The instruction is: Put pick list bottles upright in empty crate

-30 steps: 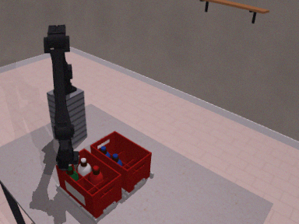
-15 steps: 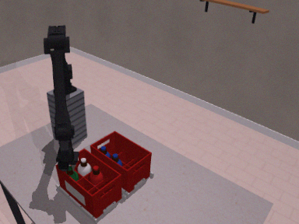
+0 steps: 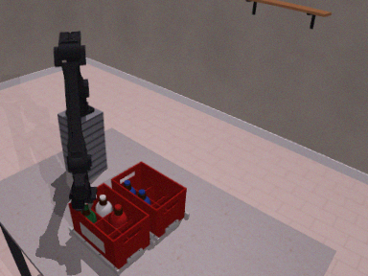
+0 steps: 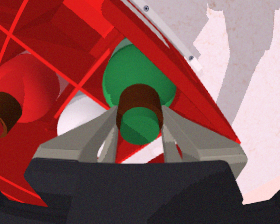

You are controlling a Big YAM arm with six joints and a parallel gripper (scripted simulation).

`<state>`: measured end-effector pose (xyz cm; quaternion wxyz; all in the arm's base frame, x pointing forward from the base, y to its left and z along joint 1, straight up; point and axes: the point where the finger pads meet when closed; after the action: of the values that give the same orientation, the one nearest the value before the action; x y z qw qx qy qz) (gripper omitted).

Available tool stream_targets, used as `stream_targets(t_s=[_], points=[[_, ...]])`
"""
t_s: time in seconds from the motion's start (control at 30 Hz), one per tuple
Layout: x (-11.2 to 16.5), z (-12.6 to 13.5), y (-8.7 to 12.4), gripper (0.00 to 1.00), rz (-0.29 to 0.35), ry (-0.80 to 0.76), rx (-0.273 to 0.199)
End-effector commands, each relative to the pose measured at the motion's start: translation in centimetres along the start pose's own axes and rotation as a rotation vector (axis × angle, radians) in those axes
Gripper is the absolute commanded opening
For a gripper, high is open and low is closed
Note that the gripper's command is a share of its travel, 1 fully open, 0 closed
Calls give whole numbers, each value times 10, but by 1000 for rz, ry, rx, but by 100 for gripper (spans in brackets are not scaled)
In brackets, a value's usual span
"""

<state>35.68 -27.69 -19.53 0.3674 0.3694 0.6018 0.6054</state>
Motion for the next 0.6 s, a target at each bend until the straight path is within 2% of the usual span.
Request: stream_targets(t_s=[0.0,0.57], points=[[-21,14,8,0,-45,22,-22],[-18,15,6,0,-38,22,-19]])
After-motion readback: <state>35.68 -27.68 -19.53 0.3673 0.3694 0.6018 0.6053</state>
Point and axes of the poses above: the point where the finger pads meet when closed, its own y axis back along the fingers, its own z axis across the jaws, x = y × z, and after that the axes turned 15 degrees about -y, right-handed
